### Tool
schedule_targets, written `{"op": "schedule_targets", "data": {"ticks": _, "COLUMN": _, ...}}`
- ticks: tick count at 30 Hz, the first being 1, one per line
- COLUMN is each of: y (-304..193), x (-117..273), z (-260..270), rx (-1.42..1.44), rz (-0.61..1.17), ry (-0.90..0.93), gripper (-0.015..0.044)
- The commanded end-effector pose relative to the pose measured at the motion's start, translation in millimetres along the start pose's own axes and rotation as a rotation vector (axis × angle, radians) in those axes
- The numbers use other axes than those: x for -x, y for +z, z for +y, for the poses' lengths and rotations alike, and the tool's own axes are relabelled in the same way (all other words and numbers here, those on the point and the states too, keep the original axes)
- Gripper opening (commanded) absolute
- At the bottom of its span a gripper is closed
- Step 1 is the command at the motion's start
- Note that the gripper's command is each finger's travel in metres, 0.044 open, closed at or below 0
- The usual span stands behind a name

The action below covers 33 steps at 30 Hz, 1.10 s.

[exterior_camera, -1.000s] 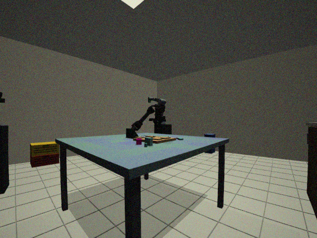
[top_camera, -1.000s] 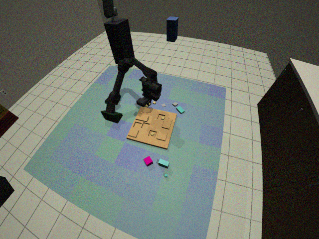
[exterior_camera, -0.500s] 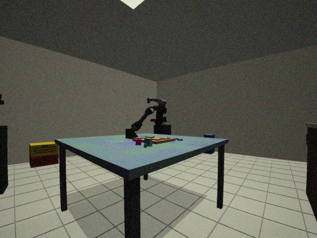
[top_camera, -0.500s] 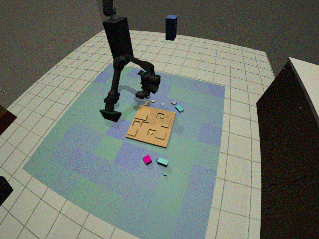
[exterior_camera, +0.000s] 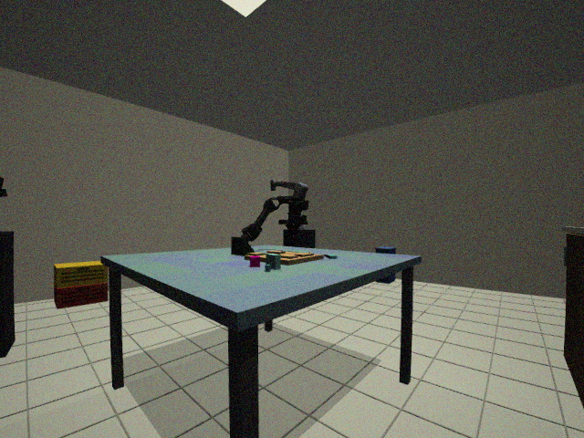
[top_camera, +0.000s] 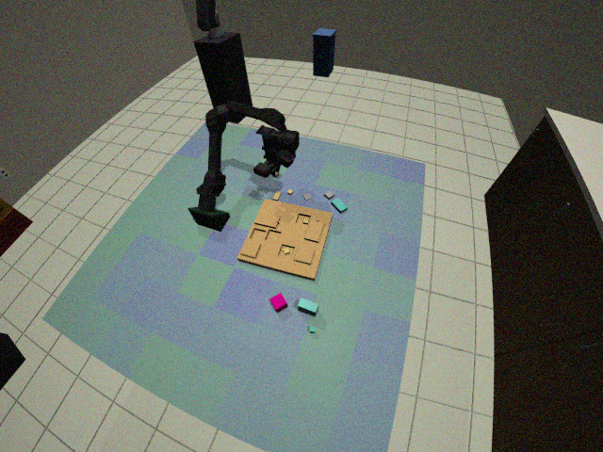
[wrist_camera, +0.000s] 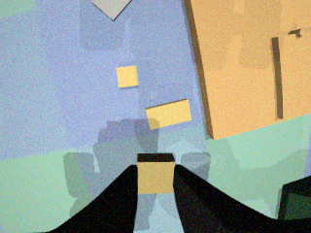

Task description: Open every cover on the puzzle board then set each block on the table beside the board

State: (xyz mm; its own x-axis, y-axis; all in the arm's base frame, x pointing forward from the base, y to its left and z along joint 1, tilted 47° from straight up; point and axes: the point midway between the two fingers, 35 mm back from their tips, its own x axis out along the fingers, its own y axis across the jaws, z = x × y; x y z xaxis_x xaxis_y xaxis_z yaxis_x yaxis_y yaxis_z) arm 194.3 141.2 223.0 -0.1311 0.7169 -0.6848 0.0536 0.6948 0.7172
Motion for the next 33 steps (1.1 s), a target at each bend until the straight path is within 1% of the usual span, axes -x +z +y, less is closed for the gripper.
{"op": "schedule_targets", "data": {"ticks": 1, "y": -10.1, "x": -0.3, "z": 5.9, "rx": -0.005, "rz": 0.006, "ry": 0.007, "gripper": 0.0080}}
{"op": "schedule_targets", "data": {"ticks": 33, "y": -3.9, "x": -47.9, "z": 4.5, "rx": -0.002, "rz": 0.003, "ry": -0.008, "gripper": 0.0080}}
